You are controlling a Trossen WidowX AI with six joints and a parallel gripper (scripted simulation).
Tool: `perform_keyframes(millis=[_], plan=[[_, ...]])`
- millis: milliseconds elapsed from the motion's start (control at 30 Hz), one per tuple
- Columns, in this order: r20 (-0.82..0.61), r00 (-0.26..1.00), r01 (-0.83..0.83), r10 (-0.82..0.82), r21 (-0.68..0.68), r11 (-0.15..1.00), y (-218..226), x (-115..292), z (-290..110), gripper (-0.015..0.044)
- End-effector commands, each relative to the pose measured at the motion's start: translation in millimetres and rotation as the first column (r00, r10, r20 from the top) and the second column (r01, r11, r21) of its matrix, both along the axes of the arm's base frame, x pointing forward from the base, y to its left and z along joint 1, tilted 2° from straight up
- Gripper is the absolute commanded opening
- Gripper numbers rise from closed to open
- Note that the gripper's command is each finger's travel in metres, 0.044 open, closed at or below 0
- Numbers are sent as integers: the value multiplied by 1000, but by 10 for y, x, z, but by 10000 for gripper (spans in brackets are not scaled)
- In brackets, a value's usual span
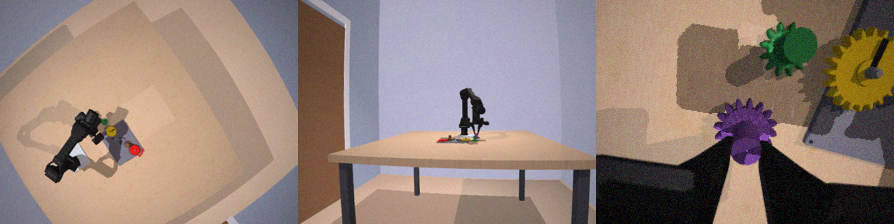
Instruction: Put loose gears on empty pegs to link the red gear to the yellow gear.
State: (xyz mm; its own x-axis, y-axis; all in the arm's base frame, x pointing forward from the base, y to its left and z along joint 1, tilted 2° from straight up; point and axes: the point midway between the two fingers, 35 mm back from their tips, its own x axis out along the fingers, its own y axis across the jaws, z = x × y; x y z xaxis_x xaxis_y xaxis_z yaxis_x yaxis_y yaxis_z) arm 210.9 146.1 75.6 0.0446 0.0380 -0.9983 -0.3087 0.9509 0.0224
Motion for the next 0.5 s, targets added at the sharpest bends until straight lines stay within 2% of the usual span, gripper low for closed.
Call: perform_keyframes(millis=[0,467], plan=[[5,1000,-1,1,2,1000,15,18,94,0],[5,1000,-1,1,2,1000,41,39,374,0]])
